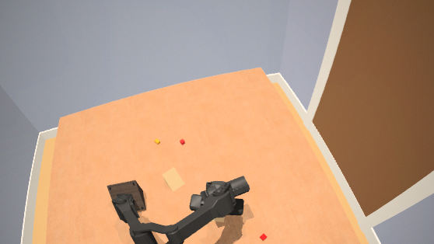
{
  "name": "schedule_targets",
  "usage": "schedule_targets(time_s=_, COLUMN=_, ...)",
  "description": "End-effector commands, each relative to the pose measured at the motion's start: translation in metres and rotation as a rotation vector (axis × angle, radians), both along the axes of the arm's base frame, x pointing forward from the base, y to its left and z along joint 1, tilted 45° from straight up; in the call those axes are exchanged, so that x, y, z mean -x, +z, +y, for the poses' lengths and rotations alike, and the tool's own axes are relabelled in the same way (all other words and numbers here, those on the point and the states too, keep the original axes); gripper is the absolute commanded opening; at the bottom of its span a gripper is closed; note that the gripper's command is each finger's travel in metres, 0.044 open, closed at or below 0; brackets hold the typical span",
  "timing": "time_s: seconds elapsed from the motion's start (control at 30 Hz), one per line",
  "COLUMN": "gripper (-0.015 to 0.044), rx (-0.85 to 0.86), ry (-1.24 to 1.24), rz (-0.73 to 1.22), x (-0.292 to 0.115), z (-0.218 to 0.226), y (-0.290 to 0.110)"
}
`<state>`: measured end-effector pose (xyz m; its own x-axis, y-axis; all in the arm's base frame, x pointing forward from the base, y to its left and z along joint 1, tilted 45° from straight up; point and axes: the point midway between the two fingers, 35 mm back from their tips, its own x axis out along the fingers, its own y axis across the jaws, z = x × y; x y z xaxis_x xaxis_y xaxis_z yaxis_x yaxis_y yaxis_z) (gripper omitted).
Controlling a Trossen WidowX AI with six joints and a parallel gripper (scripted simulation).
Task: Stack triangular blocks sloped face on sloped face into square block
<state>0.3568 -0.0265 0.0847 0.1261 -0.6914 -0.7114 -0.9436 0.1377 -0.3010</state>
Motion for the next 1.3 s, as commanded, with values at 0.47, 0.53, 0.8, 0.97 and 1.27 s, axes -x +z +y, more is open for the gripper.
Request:
schedule_targets(time_s=0.47, gripper=0.044, rx=0.0, ry=0.0, rz=-0.001, x=0.0, z=0.0, y=0.0)
schedule_targets(time_s=0.53, gripper=0.044, rx=0.0, ry=0.0, rz=-0.001, x=0.0, z=0.0, y=0.0)
schedule_targets(time_s=0.8, gripper=0.044, rx=-0.003, ry=0.0, rz=0.001, x=0.007, z=0.04, y=0.04)
schedule_targets(time_s=0.97, gripper=0.044, rx=-0.002, ry=0.003, rz=-0.001, x=0.007, z=0.041, y=0.041)
schedule_targets(time_s=1.27, gripper=0.044, rx=0.058, ry=0.018, rz=0.032, x=0.005, z=0.06, y=0.045)
